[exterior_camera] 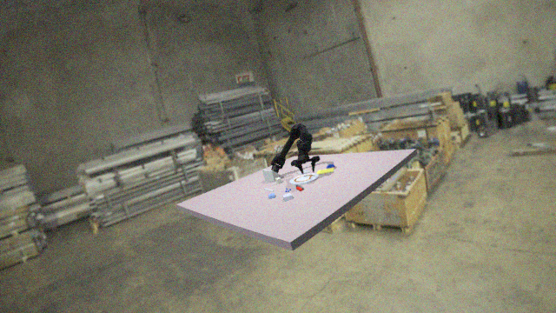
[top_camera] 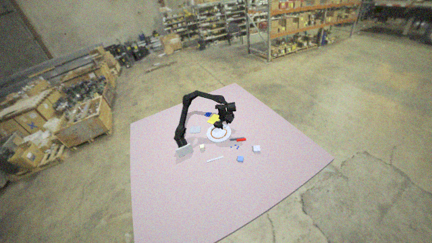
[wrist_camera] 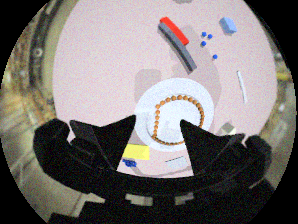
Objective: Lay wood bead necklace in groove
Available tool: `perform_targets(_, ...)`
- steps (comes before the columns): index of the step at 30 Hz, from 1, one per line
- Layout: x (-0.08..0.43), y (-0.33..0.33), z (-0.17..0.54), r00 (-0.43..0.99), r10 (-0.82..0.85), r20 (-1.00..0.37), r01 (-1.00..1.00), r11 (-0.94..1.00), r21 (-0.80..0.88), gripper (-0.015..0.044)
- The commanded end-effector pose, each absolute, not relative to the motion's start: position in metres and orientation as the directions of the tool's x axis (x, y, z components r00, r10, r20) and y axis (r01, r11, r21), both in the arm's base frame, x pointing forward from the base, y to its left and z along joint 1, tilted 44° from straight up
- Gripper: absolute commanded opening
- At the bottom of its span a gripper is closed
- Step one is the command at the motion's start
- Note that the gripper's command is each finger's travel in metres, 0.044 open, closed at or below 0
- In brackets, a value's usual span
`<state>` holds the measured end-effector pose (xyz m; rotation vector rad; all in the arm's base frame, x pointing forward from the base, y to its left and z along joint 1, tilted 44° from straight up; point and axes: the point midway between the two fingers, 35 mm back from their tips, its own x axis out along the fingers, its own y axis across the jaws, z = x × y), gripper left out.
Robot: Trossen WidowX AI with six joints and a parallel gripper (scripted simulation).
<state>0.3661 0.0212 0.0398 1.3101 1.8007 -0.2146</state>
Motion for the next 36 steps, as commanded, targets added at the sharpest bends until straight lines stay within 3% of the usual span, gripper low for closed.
perform_targets(1, 0.365, 0.02, 0.044, -0.067, 0.683, -0.727, 0.803, 0.469, 0.367, 0.0151)
perform_targets(3, 0.365, 0.02, 0.044, -0.067, 0.683, -0.727, 0.803, 0.469, 0.367, 0.012)
perform_targets(36, 0.362, 0.048, 0.015, -0.066, 0.685, -0.726, 0.803, 0.469, 0.368, 0.012)
